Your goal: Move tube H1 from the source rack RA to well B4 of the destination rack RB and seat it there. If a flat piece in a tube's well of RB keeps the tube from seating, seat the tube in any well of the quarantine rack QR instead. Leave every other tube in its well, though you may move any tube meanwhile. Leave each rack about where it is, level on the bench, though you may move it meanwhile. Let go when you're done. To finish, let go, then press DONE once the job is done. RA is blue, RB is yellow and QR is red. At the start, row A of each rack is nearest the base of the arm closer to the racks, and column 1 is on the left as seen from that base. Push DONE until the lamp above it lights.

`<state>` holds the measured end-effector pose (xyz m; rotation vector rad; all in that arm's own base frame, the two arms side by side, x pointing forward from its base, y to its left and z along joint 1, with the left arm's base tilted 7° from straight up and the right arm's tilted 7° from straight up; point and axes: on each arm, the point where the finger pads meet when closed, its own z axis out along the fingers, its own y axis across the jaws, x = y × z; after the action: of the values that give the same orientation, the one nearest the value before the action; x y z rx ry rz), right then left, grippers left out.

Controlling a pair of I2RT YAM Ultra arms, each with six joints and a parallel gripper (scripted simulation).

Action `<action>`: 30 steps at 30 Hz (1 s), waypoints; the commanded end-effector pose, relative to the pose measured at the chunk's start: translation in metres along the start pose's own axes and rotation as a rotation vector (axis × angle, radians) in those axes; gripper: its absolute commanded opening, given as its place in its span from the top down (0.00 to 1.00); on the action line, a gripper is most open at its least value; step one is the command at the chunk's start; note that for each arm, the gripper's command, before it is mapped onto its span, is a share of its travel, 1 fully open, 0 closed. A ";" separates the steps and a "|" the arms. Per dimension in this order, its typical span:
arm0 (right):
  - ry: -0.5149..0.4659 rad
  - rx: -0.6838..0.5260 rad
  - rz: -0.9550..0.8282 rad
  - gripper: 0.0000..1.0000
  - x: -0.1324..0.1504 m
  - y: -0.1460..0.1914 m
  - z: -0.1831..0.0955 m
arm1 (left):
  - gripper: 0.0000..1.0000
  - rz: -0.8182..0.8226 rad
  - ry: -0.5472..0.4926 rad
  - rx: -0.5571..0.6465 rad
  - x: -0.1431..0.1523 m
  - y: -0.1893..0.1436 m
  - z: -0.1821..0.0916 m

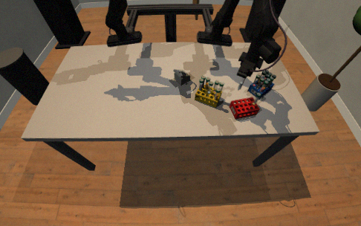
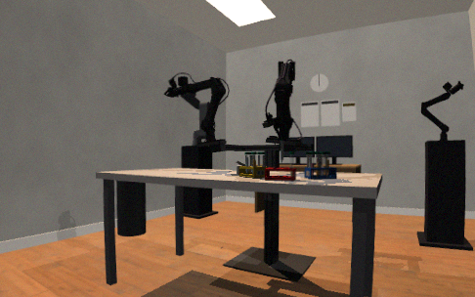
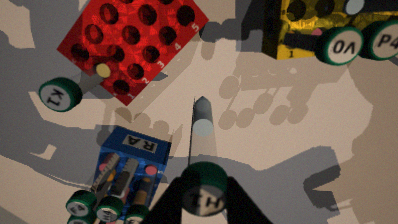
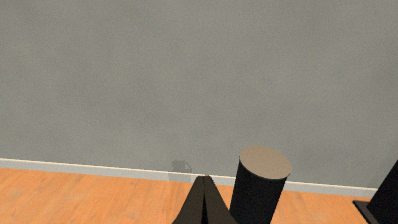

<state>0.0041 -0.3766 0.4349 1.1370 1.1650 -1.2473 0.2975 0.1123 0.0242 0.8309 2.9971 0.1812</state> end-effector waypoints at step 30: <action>-0.028 0.023 0.011 1.00 -0.021 -0.007 -0.011 | 1.00 0.019 -0.010 -0.016 -0.060 0.006 -0.013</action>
<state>0.0041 -0.3766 0.4349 1.1370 1.1650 -1.2473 0.3414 0.0825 0.0266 0.8797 2.9813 0.1838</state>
